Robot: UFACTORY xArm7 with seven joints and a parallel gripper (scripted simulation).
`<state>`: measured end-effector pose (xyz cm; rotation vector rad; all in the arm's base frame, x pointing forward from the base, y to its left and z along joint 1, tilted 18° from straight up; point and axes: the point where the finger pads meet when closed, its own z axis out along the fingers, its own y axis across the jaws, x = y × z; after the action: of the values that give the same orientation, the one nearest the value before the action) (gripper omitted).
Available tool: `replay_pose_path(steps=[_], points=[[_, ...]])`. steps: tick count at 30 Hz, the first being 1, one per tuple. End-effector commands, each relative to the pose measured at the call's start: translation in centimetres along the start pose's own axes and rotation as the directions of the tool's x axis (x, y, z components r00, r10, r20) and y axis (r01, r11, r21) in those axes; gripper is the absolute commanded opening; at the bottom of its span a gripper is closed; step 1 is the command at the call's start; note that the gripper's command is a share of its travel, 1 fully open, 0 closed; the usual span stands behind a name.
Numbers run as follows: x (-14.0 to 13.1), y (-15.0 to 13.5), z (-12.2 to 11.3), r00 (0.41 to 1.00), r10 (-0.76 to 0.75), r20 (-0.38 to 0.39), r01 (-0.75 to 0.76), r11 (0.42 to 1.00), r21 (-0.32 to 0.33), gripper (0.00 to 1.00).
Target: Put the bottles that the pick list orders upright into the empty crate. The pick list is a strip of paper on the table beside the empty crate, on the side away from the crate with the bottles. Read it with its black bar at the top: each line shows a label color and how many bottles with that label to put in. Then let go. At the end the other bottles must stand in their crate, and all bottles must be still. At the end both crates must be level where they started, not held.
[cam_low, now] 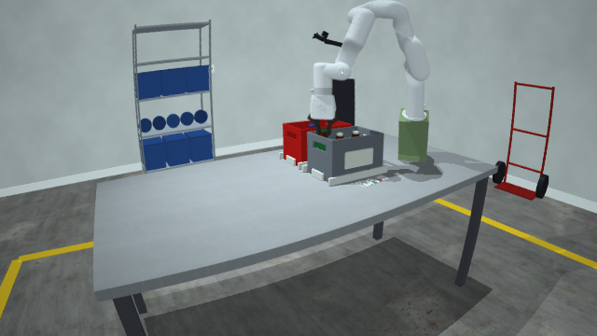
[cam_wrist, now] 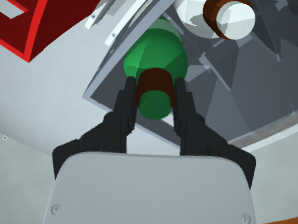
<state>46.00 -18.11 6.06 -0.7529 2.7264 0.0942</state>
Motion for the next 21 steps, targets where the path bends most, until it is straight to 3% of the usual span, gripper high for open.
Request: replay_pose_path(steps=[1,21], points=[[-0.07,-0.18,0.02,1.000,0.000,0.002,0.000,1.000,0.004,0.00],[-0.07,-0.18,0.87,1.000,0.000,0.002,0.000,1.000,0.004,0.00]])
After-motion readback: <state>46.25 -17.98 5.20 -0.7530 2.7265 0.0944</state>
